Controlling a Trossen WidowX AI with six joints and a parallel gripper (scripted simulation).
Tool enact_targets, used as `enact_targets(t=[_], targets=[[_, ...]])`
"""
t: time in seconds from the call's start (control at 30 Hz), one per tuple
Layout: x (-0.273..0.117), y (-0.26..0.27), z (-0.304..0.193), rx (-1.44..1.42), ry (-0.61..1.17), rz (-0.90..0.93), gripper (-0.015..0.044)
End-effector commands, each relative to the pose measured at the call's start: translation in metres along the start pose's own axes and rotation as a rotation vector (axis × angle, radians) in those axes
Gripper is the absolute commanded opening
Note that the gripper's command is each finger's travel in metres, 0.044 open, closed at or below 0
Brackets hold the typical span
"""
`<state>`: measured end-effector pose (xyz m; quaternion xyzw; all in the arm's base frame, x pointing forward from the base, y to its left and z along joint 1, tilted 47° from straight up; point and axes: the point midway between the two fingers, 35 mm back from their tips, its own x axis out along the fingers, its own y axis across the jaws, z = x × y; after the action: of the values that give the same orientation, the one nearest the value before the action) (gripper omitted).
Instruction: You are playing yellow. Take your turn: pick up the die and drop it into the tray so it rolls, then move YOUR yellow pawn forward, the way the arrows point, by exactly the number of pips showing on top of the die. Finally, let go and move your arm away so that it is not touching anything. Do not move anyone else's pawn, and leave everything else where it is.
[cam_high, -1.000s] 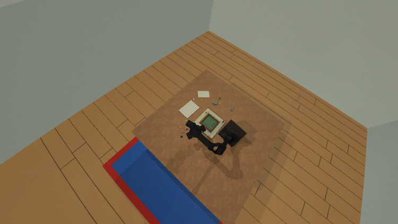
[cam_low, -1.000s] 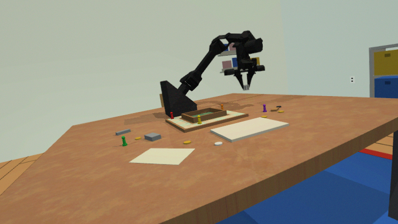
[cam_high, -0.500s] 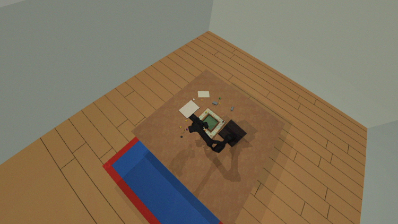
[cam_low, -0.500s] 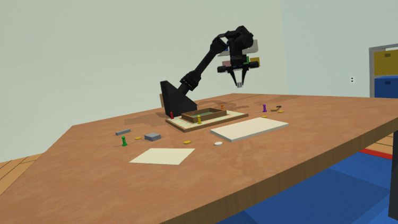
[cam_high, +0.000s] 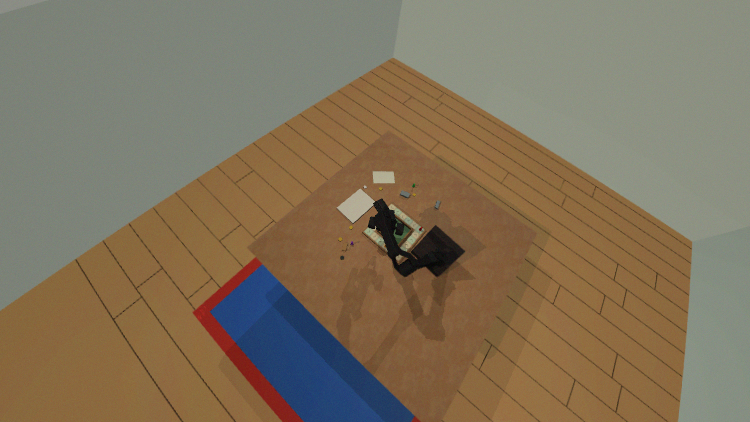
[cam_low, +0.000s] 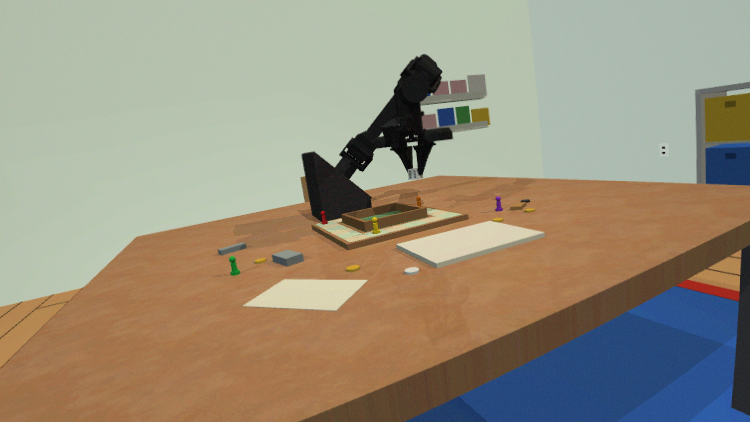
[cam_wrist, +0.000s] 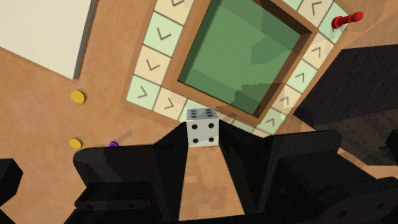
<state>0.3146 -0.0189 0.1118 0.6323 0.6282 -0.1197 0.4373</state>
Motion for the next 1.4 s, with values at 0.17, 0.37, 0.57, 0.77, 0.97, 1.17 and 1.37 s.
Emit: enact_targets(t=[0.17,0.37,0.57,0.77,0.97,1.17,1.37], targets=[[0.011,-0.041,0.042,0.295,0.009,-0.002,0.0000],[0.019,-0.068,0.063,0.474,0.021,0.002,0.0000],[0.021,-0.071,0.062,0.480,-0.016,-0.032,0.0000],[0.028,-0.076,0.061,0.478,-0.183,-0.147,0.0000],[0.033,-0.080,0.061,0.473,-0.369,-0.219,0.0000],[0.034,-0.081,0.061,0.465,-0.565,-0.243,0.0000],[0.034,-0.080,0.061,0.455,-0.763,-0.215,0.0000]])
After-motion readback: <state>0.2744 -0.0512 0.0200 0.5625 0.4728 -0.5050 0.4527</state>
